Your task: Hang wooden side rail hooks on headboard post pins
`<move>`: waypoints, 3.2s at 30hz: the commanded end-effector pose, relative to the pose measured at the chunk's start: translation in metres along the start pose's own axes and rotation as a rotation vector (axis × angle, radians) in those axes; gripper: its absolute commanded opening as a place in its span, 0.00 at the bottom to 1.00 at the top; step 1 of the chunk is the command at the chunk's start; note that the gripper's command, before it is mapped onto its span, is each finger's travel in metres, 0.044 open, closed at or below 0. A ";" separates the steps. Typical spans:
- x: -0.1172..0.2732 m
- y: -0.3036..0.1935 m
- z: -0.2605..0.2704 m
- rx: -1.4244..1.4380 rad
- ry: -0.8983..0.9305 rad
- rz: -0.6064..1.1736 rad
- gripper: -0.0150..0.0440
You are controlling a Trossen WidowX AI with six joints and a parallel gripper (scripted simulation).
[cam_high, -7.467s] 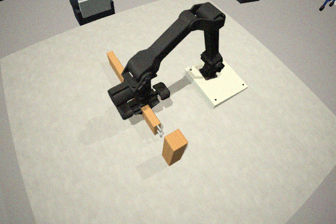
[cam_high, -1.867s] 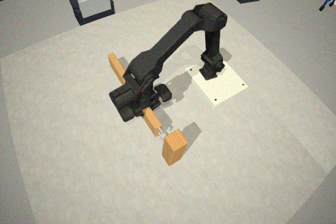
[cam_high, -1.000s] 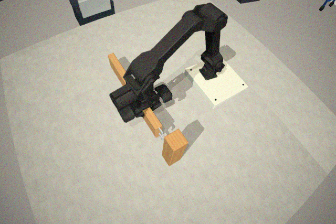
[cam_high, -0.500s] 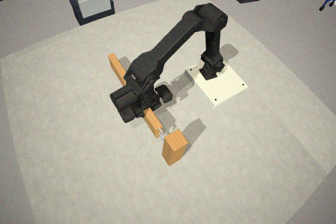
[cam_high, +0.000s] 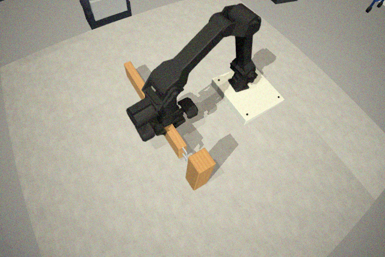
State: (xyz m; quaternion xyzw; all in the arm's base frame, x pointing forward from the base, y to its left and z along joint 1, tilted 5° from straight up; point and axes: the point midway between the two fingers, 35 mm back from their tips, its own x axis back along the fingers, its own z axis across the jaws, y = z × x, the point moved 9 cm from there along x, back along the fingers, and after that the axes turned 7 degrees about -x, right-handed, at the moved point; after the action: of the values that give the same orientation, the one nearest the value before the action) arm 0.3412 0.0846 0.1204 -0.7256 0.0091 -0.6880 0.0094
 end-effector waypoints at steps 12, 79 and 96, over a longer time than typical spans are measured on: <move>0.002 -0.002 0.000 -0.005 0.004 0.005 0.25; 0.002 -0.010 0.000 -0.005 0.004 0.006 0.25; 0.001 -0.012 -0.001 -0.005 0.003 0.006 0.25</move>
State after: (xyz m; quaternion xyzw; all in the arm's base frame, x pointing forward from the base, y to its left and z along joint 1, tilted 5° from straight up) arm 0.3400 0.0953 0.1211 -0.7253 0.0100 -0.6883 0.0099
